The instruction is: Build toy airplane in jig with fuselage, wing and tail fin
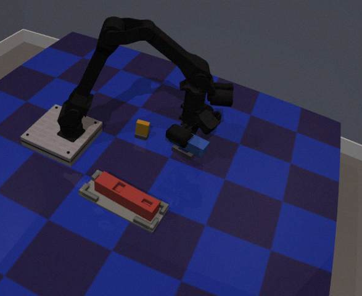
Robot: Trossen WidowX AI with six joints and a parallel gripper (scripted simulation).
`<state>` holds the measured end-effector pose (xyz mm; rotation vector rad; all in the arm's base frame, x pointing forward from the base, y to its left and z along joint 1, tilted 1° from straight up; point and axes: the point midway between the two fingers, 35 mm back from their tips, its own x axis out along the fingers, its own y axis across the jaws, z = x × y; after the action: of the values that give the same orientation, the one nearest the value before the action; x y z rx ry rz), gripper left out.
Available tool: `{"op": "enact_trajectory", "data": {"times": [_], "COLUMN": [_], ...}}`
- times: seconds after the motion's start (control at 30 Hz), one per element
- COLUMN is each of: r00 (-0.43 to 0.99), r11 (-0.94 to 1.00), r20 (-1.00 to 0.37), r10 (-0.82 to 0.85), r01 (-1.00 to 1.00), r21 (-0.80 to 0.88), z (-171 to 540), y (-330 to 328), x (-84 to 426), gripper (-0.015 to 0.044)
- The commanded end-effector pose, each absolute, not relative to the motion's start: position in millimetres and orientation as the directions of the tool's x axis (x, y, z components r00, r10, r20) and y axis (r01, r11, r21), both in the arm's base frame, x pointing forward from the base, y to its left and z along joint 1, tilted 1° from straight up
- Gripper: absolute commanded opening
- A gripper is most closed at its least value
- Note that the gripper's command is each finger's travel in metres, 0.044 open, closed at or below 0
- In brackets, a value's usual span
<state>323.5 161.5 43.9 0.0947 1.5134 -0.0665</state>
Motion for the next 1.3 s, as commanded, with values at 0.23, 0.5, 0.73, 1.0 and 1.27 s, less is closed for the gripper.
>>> {"op": "enact_trajectory", "data": {"times": [0.23, 0.5, 0.73, 1.0, 1.27], "r00": [0.061, 0.049, 0.036, 0.021, 0.021], "r11": [0.995, 0.996, 0.996, 0.997, 0.989], "r20": [-0.998, -0.999, -0.999, -1.000, -1.000], "r10": [0.018, 0.011, 0.004, -0.003, -0.004], "r01": [0.099, 0.093, 0.085, 0.076, 0.148], "r21": [0.024, 0.016, 0.007, -0.002, -0.001], "z": [82.6, 108.1, 129.6, 152.1, 151.1], "y": [164.1, 162.8, 160.9, 158.0, 143.3], "x": [327.6, 325.4, 321.4, 315.6, 318.3], "gripper": [0.0000, 0.0000, 0.0000, 0.0000, 0.0000]}}
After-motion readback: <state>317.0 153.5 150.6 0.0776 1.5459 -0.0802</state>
